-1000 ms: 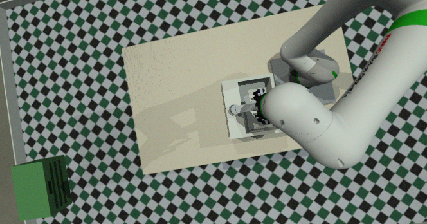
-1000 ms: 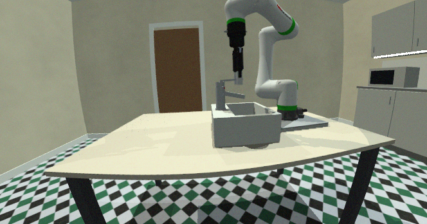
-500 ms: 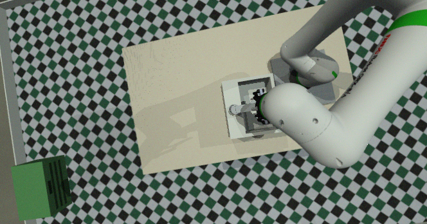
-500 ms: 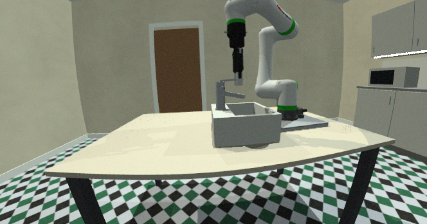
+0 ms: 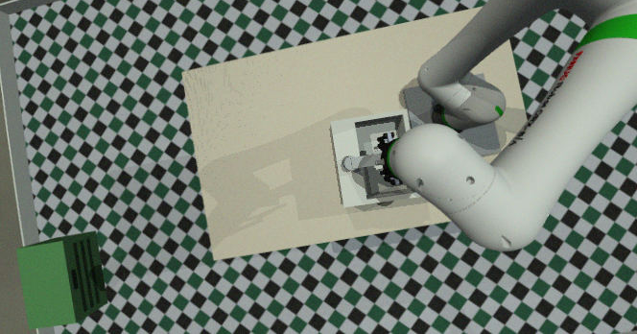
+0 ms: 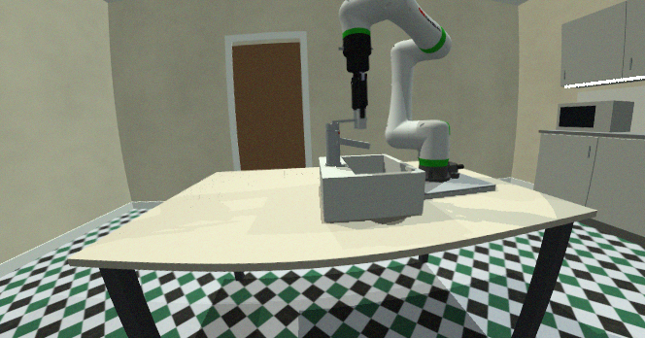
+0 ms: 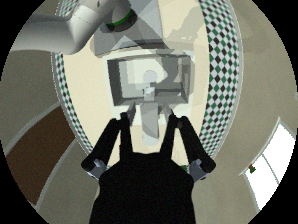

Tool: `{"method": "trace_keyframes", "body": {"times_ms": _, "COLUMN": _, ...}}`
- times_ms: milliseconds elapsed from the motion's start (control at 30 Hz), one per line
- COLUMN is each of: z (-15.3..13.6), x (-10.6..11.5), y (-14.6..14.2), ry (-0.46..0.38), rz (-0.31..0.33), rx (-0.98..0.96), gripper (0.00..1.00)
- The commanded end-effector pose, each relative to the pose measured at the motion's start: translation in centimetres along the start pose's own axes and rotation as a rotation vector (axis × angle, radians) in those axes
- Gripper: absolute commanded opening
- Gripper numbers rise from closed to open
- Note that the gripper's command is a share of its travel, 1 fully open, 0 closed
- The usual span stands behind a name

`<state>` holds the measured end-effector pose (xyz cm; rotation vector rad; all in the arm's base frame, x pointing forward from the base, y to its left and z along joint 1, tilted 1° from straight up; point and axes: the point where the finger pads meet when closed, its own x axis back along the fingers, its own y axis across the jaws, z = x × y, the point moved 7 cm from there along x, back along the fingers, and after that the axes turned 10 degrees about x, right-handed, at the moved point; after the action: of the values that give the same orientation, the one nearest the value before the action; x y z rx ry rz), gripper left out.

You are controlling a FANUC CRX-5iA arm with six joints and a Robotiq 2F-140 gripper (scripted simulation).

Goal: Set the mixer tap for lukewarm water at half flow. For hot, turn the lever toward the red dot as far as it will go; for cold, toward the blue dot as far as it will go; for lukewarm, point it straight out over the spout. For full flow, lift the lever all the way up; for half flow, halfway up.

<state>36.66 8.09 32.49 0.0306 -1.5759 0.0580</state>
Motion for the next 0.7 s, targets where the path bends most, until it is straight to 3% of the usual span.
{"method": "trace_keyframes", "body": {"times_ms": 0, "z": -0.01, "x": 0.02, "y": 0.0, "ry": 0.0, "rz": 0.0, "rx": 0.0, "gripper": 0.43}}
{"method": "trace_keyframes", "body": {"times_ms": 533, "z": -0.01, "x": 0.02, "y": 0.0, "ry": 0.0, "rz": 0.0, "rx": 0.0, "gripper": 0.43}}
{"method": "trace_keyframes", "body": {"times_ms": 567, "z": -0.01, "x": 0.02, "y": 0.0, "ry": 0.0, "rz": 0.0, "rx": 0.0, "gripper": 0.0}}
{"method": "trace_keyframes", "body": {"times_ms": 667, "z": -0.01, "x": 0.02, "y": 0.0, "ry": 0.0, "rz": 0.0, "rx": 0.0, "gripper": 0.0}}
